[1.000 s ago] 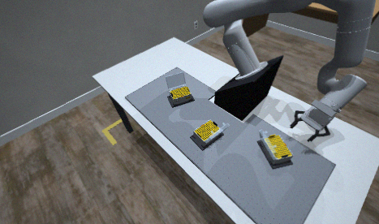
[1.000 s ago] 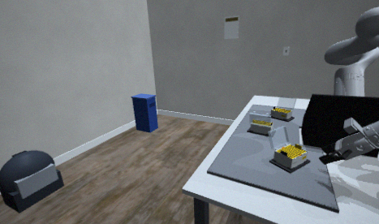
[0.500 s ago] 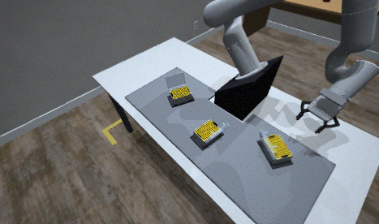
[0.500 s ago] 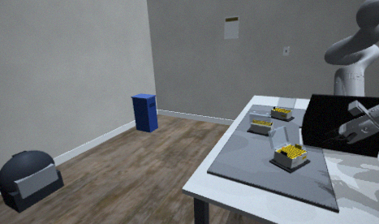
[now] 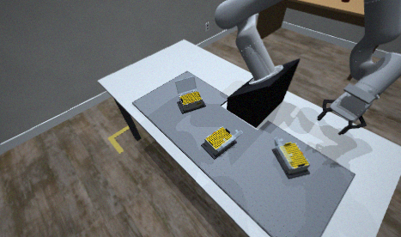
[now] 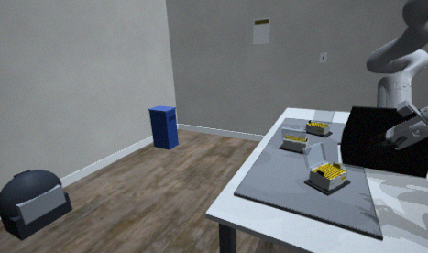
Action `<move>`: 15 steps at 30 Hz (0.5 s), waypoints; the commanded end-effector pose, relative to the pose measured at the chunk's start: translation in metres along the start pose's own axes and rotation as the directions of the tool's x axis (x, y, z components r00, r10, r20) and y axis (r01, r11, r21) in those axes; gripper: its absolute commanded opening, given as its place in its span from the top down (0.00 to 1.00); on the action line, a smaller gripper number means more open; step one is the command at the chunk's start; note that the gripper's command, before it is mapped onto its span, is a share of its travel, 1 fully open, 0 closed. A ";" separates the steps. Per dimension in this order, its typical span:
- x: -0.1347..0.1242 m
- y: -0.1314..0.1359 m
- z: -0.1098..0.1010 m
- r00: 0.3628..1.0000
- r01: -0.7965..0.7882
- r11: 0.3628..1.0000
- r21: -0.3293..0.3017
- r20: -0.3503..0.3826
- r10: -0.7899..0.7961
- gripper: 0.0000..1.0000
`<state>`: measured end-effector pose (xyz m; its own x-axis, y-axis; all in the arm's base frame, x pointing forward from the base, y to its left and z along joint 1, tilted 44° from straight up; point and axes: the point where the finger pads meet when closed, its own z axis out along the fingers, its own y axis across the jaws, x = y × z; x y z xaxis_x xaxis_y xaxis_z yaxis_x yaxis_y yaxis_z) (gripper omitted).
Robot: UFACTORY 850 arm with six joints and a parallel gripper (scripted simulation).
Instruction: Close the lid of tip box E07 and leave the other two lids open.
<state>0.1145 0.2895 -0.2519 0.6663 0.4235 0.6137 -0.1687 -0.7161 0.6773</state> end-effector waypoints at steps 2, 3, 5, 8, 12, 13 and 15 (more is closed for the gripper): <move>0.008 0.001 0.005 0.999 -0.048 0.998 -0.046 -0.001 0.049 0.00; 0.012 0.002 0.009 0.997 -0.072 0.995 -0.069 -0.002 0.072 0.00; 0.019 0.004 0.016 0.993 -0.119 0.986 -0.116 -0.006 0.119 0.00; 0.029 0.007 0.026 0.982 -0.188 0.965 -0.185 -0.017 0.188 0.00; 0.043 0.011 0.040 0.965 -0.259 0.931 -0.256 -0.034 0.259 0.00; 0.047 0.012 0.044 0.965 -0.259 0.931 -0.256 -0.034 0.259 0.00; 0.053 0.014 0.051 0.965 -0.259 0.931 -0.256 -0.034 0.259 0.00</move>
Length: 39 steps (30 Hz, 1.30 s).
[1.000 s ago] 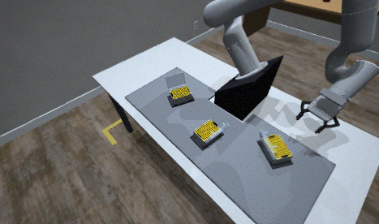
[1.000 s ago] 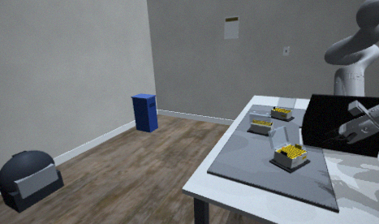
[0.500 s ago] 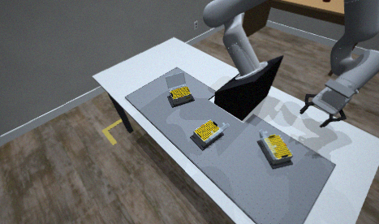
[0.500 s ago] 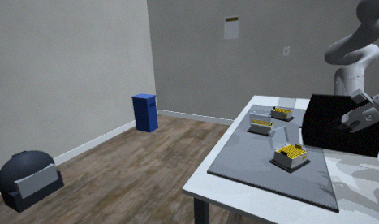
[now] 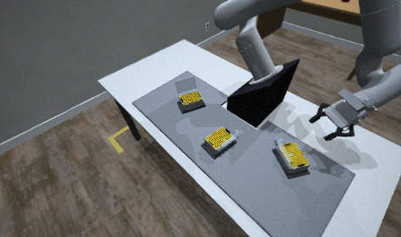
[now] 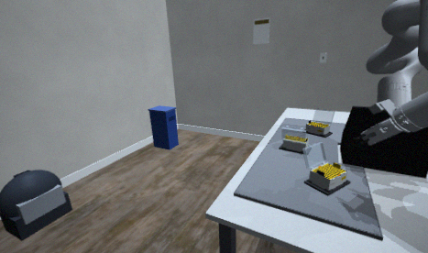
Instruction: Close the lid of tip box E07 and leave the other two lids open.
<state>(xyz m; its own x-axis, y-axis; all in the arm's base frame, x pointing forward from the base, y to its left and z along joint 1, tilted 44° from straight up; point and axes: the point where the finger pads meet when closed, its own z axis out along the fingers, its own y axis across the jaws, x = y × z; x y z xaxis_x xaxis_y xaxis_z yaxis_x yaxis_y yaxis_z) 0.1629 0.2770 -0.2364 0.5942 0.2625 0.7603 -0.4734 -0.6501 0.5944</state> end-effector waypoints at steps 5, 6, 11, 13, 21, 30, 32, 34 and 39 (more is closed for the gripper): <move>0.027 -0.007 0.025 0.999 -0.035 0.999 -0.034 -0.004 0.035 0.00; 0.031 -0.007 0.028 0.999 -0.035 0.999 -0.034 -0.004 0.035 0.00; 0.048 -0.011 0.046 0.999 -0.035 0.999 -0.034 -0.004 0.035 0.00; 0.056 -0.012 0.053 0.999 -0.035 0.999 -0.034 -0.004 0.035 0.00; 0.071 -0.015 0.069 0.999 -0.035 0.999 -0.034 -0.004 0.035 0.00; 0.085 -0.010 0.082 0.992 -0.129 0.983 -0.127 -0.012 0.129 0.00; 0.092 -0.008 0.089 0.984 -0.175 0.969 -0.173 -0.019 0.175 0.00; 0.099 -0.005 0.096 0.975 -0.221 0.951 -0.218 -0.028 0.220 0.00; 0.109 -0.002 0.106 0.957 -0.287 0.915 -0.284 -0.046 0.286 0.00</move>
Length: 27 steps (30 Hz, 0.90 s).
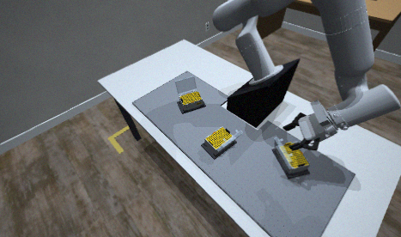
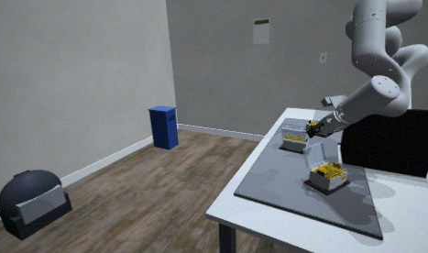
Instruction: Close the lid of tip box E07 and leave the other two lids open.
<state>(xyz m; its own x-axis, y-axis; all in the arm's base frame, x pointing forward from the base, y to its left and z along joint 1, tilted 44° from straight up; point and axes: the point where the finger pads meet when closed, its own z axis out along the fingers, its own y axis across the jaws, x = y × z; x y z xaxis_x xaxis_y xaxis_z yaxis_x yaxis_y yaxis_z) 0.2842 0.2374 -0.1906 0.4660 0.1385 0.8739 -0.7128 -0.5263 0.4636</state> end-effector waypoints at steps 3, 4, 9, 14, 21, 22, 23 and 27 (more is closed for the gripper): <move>0.024 -0.003 0.022 0.996 -0.087 0.993 -0.084 -0.004 0.087 0.00; 0.027 -0.003 0.026 0.996 -0.087 0.993 -0.084 -0.004 0.087 0.00; 0.045 -0.005 0.043 0.996 -0.087 0.993 -0.084 -0.005 0.087 0.00; 0.055 -0.006 0.054 0.996 -0.087 0.993 -0.084 -0.005 0.087 0.00; 0.080 -0.007 0.079 0.996 -0.087 0.993 -0.084 -0.005 0.087 0.00; 0.084 -0.008 0.082 0.996 -0.087 0.993 -0.084 -0.005 0.087 0.00; 0.087 -0.008 0.085 0.996 -0.087 0.993 -0.084 -0.005 0.087 0.00; 0.087 -0.008 0.085 0.996 -0.087 0.993 -0.084 -0.005 0.087 0.00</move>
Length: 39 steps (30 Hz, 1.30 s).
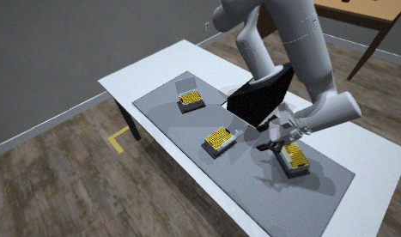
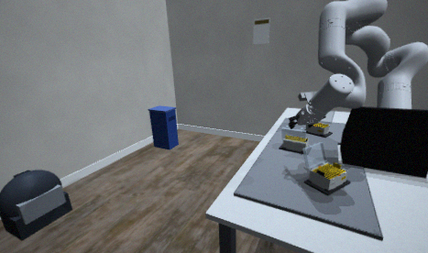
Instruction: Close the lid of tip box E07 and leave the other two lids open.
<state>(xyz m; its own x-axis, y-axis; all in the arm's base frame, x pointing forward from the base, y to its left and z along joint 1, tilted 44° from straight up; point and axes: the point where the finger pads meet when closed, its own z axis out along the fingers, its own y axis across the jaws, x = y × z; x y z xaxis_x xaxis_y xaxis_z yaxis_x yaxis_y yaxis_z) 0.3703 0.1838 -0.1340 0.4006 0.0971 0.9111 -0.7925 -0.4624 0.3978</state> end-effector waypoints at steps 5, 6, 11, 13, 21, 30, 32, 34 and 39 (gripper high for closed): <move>0.008 -0.001 0.007 1.000 -0.024 0.999 -0.022 0.000 0.024 0.00; 0.011 0.000 0.010 0.999 -0.048 0.998 -0.045 -0.001 0.048 0.00; 0.029 0.005 0.028 0.986 -0.164 0.973 -0.162 -0.013 0.164 0.00; 0.036 0.007 0.034 0.977 -0.210 0.956 -0.207 -0.022 0.210 0.00; 0.056 0.013 0.055 0.965 -0.258 0.932 -0.256 -0.034 0.258 0.00; 0.088 0.022 0.087 0.965 -0.258 0.932 -0.256 -0.034 0.258 0.00; 0.094 0.024 0.093 0.965 -0.258 0.932 -0.256 -0.034 0.258 0.00; 0.101 0.026 0.100 0.965 -0.258 0.932 -0.256 -0.034 0.258 0.00; 0.112 0.029 0.111 0.965 -0.258 0.932 -0.256 -0.034 0.258 0.00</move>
<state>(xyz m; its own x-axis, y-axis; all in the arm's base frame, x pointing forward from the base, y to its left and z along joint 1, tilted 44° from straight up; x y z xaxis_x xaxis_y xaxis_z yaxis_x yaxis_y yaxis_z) 0.4362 0.0912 -0.0414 0.1671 0.0055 0.9859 -0.9597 -0.2282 0.1639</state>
